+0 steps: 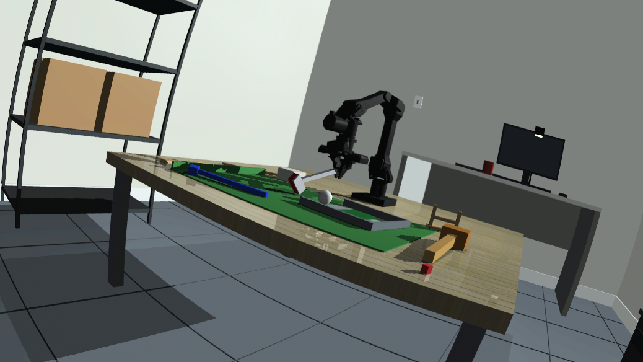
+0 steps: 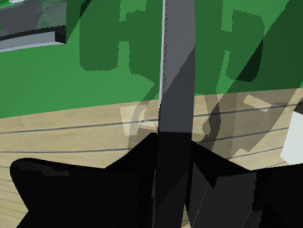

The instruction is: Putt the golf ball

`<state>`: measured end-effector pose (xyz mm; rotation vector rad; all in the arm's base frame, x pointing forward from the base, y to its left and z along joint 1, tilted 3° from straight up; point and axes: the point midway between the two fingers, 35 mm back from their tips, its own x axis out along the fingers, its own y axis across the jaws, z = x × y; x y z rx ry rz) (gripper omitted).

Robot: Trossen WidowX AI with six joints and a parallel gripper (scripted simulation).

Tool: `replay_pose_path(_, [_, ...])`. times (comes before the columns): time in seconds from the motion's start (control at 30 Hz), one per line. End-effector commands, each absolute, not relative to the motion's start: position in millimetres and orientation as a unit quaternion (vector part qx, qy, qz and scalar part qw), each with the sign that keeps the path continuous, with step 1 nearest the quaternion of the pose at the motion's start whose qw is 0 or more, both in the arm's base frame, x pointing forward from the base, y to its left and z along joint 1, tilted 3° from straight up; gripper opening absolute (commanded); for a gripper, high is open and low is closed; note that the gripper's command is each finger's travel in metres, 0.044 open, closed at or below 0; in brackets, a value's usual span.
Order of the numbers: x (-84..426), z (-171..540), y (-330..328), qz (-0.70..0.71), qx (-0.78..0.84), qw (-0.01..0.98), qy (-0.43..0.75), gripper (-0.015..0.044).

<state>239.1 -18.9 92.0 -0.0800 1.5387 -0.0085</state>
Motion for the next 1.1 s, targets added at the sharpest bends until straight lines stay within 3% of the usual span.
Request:
replay_pose_path(0.0, [240.1, 105.0, -17.1, -0.008, -0.036, 0.721, 0.692, 0.0000])
replay_pose_path(0.33, [236.9, 148.6, -14.7, -0.008, -0.036, 0.721, 0.692, 0.0000])
replay_pose_path(1.07, [237.1, 141.1, -14.3, -0.004, -0.036, 0.719, 0.694, 0.0000])
